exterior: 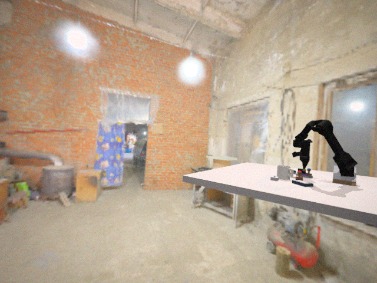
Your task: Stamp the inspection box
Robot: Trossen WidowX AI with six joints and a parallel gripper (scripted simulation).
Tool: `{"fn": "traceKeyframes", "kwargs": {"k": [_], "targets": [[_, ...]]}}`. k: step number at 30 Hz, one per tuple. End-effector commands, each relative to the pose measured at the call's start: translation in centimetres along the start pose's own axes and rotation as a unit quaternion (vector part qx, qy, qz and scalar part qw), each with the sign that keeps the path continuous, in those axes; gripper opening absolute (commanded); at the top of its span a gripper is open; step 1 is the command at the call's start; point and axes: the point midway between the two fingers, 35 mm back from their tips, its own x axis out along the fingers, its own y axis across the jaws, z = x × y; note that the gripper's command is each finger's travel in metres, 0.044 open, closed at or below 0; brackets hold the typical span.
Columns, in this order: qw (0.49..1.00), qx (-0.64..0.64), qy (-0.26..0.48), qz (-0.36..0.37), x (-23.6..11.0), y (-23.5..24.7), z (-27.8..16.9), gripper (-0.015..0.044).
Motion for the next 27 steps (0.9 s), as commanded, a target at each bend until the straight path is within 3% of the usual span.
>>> {"fn": "traceKeyframes", "kwargs": {"k": [1,27], "targets": [[1.000,0.004,0.001,0.004,0.4,0.1,-0.1,0.0000],[1.000,0.003,0.001,0.004,1.9,0.2,-0.2,0.0000]]}}
